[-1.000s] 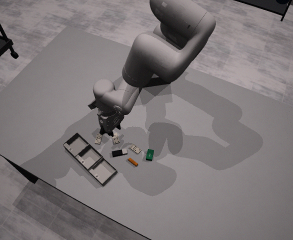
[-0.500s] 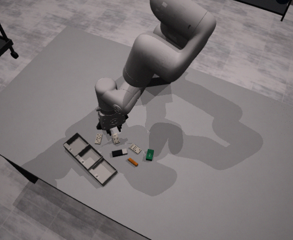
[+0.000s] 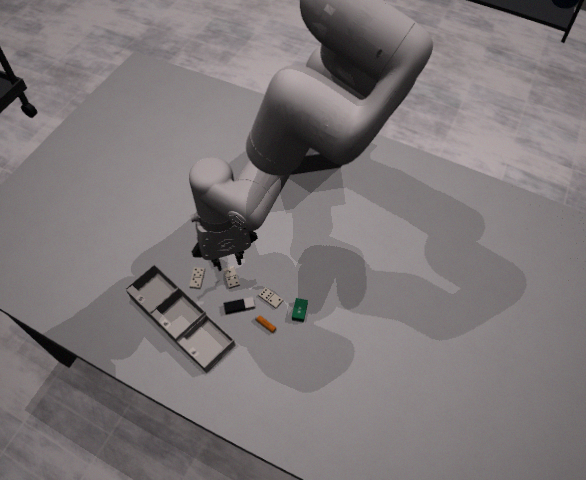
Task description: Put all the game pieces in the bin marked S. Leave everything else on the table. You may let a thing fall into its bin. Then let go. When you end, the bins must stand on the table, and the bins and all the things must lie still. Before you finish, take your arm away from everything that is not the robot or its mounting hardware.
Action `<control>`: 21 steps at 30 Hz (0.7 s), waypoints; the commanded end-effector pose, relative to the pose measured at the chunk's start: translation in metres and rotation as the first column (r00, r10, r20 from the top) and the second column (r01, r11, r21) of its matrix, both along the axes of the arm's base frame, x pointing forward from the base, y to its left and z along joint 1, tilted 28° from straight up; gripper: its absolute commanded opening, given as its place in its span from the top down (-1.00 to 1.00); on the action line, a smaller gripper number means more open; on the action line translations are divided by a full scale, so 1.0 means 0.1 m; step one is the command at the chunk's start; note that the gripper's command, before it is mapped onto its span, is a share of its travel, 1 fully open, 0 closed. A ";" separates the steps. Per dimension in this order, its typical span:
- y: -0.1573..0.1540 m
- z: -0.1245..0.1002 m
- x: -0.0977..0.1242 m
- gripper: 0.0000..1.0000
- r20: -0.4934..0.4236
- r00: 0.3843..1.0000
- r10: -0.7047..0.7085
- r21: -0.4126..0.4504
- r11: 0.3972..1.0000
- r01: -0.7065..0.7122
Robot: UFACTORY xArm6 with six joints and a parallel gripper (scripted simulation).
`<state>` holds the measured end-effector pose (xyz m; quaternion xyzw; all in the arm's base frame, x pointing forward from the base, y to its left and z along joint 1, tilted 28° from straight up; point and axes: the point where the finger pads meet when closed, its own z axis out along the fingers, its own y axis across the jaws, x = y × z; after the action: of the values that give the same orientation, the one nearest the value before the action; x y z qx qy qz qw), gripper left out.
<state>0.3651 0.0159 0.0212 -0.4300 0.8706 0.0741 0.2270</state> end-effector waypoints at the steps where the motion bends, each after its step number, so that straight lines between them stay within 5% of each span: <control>1: 0.00 0.01 0.01 0.18 0.002 1.000 -0.001 0.000 1.000 0.001; 21: 0.02 -0.06 0.03 0.18 0.001 1.000 -0.001 0.000 1.000 0.001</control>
<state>0.3655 0.0160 0.0208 -0.4300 0.8706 0.0739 0.2272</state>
